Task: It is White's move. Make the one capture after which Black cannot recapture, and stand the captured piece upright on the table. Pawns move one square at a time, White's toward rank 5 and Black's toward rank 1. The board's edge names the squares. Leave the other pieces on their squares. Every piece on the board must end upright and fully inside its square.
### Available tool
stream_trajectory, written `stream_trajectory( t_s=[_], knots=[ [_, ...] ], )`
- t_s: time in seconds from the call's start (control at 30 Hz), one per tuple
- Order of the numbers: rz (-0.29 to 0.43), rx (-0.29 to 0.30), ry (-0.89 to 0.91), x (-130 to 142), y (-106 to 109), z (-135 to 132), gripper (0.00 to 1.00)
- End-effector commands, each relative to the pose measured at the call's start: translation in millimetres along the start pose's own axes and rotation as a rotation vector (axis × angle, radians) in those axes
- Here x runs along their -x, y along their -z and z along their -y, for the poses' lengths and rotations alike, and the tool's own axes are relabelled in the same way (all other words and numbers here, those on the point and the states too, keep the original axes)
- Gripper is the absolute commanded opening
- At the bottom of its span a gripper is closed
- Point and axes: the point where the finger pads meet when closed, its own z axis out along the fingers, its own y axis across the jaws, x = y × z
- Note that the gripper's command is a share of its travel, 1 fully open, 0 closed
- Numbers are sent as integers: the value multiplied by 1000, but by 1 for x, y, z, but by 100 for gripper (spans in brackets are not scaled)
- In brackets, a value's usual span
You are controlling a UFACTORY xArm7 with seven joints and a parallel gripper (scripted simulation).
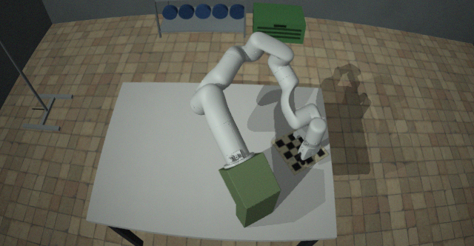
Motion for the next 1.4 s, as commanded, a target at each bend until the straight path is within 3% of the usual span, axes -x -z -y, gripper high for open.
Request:
stream_trajectory(
  t_s=[0.0, 0.63, 1.37],
  knots=[
    [3, 3, 0, 1, 0, -1, 39],
    [3, 3, 0, 1, -26, -1, 39],
    [3, 3, 0, 1, -29, -1, 39]
  ],
)
